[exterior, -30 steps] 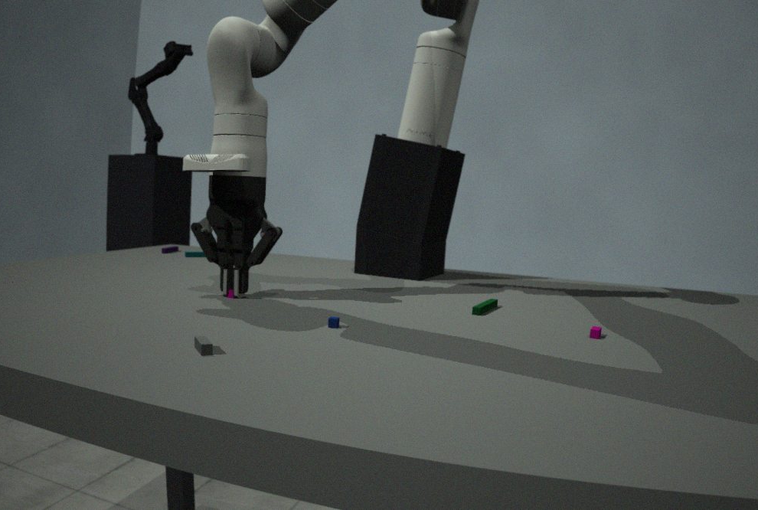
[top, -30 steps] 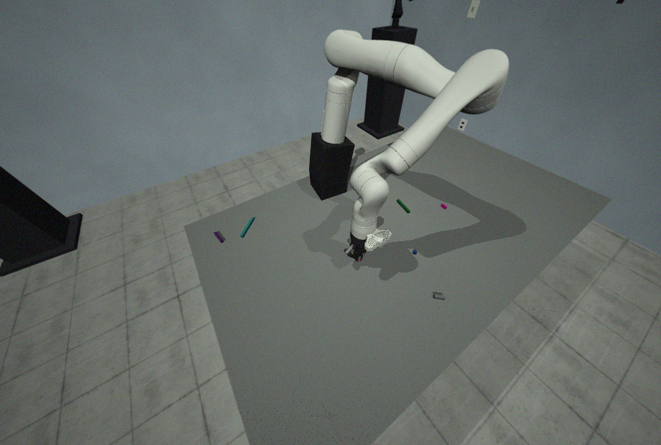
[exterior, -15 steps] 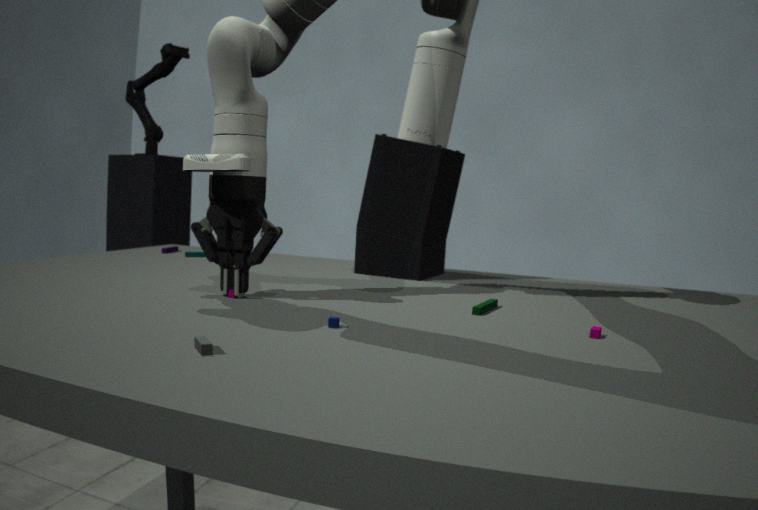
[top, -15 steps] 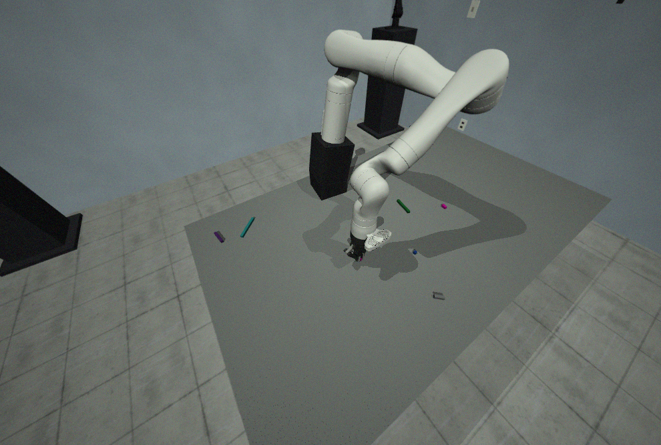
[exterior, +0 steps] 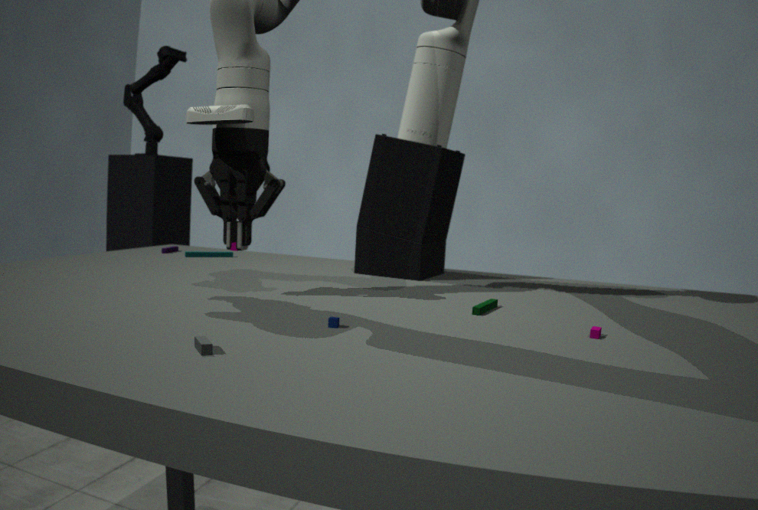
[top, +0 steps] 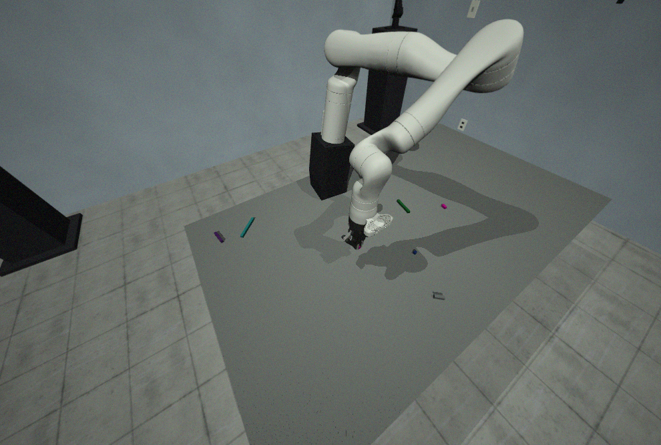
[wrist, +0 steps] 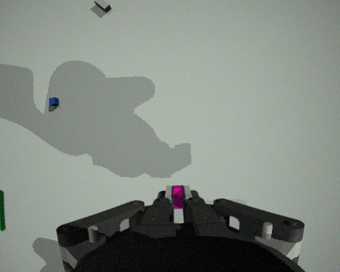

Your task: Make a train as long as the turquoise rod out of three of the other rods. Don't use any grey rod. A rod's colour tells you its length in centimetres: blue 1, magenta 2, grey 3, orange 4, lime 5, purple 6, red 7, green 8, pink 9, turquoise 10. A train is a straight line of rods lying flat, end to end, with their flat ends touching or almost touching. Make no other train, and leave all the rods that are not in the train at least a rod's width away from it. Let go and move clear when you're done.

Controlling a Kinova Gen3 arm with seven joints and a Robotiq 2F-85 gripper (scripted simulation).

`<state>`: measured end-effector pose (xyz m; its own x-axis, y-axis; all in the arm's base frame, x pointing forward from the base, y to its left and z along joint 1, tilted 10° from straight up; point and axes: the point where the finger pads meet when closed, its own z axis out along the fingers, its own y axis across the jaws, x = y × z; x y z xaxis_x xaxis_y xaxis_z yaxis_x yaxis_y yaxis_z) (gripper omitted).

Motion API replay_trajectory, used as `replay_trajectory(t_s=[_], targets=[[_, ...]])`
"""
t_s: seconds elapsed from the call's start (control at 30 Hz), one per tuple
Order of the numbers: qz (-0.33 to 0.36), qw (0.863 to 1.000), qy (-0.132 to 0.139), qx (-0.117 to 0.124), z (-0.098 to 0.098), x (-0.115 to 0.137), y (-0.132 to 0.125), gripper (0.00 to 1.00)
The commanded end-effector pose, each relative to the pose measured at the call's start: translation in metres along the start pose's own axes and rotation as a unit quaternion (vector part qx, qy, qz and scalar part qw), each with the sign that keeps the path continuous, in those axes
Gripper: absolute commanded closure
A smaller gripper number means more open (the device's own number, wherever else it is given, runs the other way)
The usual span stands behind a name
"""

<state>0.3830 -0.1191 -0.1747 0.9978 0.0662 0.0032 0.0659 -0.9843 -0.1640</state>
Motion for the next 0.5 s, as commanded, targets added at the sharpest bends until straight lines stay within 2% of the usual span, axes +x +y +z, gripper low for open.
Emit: replay_trajectory(t_s=[0.0,0.2,0.47], targets=[[0.000,1.000,0.013,0.000,-0.025,0.011,-0.003,0.95],[0.000,1.000,0.013,0.000,-0.037,0.011,-0.003,0.95],[0.000,1.000,0.013,0.000,-0.039,0.011,-0.003,0.95]])
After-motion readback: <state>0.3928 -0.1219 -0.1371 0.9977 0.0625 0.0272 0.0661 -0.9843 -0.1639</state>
